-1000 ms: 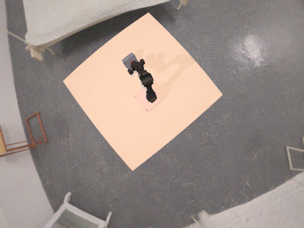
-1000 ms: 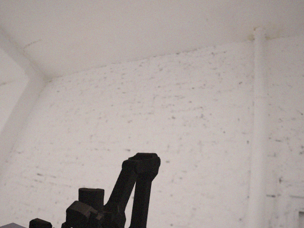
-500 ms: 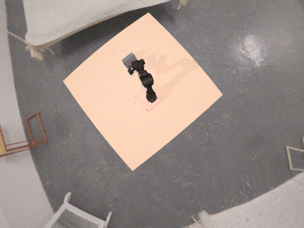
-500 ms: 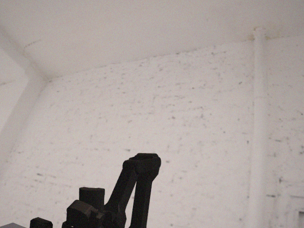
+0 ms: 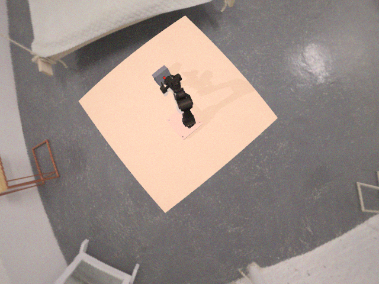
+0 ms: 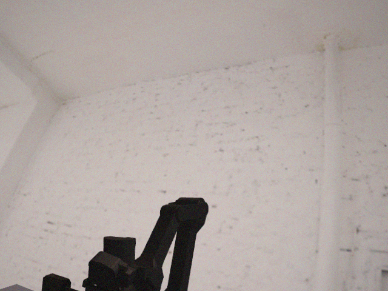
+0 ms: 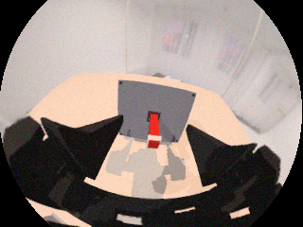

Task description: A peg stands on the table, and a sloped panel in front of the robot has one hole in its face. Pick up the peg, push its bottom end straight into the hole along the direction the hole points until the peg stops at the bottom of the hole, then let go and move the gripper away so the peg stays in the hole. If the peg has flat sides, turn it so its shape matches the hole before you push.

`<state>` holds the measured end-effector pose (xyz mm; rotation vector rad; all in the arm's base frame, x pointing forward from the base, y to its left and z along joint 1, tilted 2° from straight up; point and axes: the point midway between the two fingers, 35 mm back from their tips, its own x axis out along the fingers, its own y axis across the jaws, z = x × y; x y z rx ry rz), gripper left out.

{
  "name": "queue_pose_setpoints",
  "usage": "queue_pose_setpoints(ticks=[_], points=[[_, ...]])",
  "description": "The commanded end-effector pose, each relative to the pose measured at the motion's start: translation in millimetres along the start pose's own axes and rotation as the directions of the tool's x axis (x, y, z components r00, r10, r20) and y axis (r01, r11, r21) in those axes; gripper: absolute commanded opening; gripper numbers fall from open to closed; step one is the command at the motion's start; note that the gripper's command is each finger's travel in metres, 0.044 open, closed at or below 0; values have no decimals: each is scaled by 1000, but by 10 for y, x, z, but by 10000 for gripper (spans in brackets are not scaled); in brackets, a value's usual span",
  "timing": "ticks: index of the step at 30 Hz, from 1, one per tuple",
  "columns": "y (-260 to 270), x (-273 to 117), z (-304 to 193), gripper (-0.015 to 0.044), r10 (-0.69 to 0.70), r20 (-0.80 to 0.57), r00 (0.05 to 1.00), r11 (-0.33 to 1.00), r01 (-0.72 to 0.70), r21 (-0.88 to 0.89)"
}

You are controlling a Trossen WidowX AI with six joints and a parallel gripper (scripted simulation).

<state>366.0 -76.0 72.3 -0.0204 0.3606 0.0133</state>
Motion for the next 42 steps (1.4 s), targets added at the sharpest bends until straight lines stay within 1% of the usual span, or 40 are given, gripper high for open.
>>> queue_pose_setpoints(ticks=[1,42], points=[[-3,-42,-9,440,2,-4,1000,1000,-2,-3],[-36,-373,52,440,0,-4,1000,1000,0,-1]])
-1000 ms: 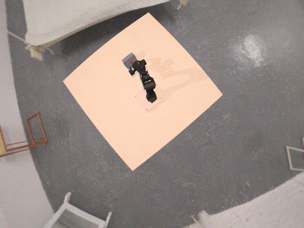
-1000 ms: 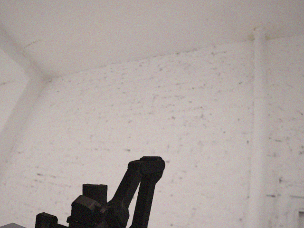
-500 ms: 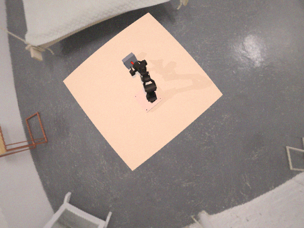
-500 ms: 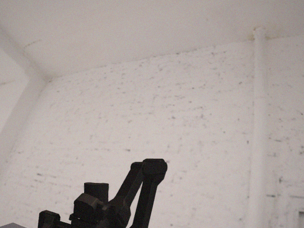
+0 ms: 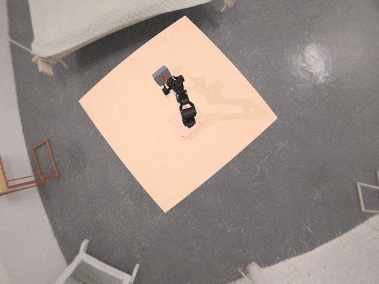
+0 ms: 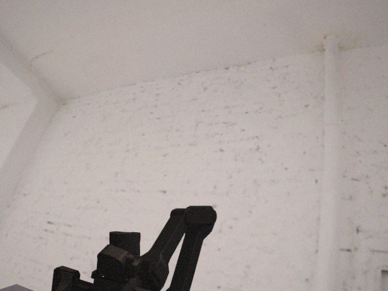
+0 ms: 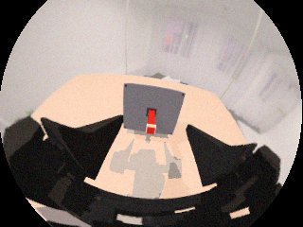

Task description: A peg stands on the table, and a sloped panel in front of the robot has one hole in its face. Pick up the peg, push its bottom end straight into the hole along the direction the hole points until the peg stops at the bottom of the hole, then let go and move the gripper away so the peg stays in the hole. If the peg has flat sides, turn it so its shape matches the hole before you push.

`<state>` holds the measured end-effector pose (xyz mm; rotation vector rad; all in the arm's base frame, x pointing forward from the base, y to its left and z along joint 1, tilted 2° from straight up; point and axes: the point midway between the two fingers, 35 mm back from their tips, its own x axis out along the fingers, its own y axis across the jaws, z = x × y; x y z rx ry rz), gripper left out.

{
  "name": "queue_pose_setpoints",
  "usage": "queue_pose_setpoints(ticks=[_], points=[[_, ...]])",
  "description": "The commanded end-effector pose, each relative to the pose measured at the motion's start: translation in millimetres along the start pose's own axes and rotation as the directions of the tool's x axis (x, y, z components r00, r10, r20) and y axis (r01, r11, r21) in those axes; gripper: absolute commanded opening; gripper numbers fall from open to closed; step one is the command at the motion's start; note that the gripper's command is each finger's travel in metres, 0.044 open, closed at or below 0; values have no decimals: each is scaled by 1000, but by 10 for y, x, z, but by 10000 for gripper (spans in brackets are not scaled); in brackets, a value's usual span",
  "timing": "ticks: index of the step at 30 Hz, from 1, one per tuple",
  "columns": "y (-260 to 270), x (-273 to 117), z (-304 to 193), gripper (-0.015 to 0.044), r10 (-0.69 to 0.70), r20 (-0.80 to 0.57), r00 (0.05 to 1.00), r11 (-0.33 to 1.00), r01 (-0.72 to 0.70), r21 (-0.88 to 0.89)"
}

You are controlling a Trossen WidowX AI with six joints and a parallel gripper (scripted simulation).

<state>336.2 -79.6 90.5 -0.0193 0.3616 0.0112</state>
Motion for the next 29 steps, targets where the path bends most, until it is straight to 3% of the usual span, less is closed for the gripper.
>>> queue_pose_setpoints(ticks=[1,29], points=[[-2,-37,-11,440,2,-3,1000,1000,-2,-3],[-13,-244,15,440,0,-2,1000,1000,0,-2]])
